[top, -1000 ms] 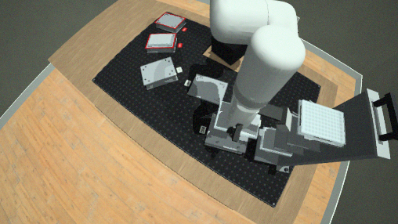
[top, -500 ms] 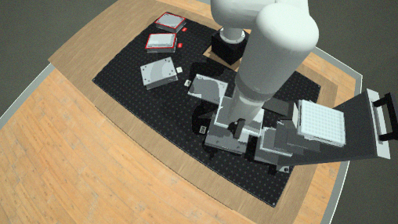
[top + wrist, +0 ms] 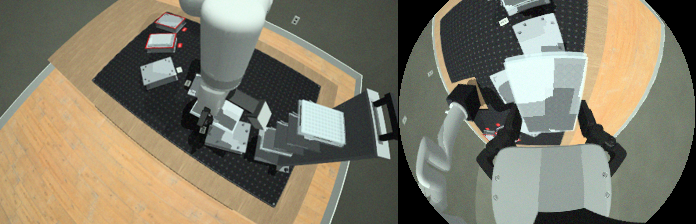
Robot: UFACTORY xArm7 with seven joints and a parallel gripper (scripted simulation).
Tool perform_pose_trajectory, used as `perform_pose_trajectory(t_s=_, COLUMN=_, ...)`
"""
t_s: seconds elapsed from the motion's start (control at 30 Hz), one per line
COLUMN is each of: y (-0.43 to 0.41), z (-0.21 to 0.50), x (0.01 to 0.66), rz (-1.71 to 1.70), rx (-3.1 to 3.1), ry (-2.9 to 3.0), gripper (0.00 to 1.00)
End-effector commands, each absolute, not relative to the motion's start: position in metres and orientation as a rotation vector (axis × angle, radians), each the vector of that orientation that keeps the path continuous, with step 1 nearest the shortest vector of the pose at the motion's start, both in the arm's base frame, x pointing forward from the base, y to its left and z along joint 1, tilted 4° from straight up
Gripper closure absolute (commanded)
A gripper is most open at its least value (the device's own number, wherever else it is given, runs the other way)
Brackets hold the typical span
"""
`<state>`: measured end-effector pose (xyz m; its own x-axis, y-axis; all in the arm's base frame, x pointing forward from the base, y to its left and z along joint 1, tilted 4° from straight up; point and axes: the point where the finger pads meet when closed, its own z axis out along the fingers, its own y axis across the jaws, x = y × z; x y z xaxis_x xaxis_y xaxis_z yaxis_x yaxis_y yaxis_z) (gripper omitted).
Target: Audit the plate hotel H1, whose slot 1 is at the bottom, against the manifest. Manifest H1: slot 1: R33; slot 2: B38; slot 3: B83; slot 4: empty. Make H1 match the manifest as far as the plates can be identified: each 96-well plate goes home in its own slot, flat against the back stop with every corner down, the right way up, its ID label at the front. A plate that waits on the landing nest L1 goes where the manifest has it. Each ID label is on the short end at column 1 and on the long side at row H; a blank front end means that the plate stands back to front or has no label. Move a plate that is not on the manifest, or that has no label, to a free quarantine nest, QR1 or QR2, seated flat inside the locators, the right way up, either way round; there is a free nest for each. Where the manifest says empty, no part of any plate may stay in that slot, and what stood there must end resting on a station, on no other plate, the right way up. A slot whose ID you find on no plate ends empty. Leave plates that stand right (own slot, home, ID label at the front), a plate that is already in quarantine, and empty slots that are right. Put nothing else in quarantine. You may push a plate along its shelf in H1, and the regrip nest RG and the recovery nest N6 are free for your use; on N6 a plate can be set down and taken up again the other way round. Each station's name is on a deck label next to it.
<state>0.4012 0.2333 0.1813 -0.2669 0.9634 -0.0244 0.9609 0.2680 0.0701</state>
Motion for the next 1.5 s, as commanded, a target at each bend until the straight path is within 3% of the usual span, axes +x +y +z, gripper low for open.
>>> perform_pose_trajectory(t_s=0.0, y=0.216, z=0.184, x=0.411, rz=0.071, rx=1.861, ry=2.451, gripper=1.00)
perform_pose_trajectory(t_s=1.47, y=0.033, z=0.188, x=0.456, rz=0.069, rx=1.860, ry=2.450, gripper=1.00)
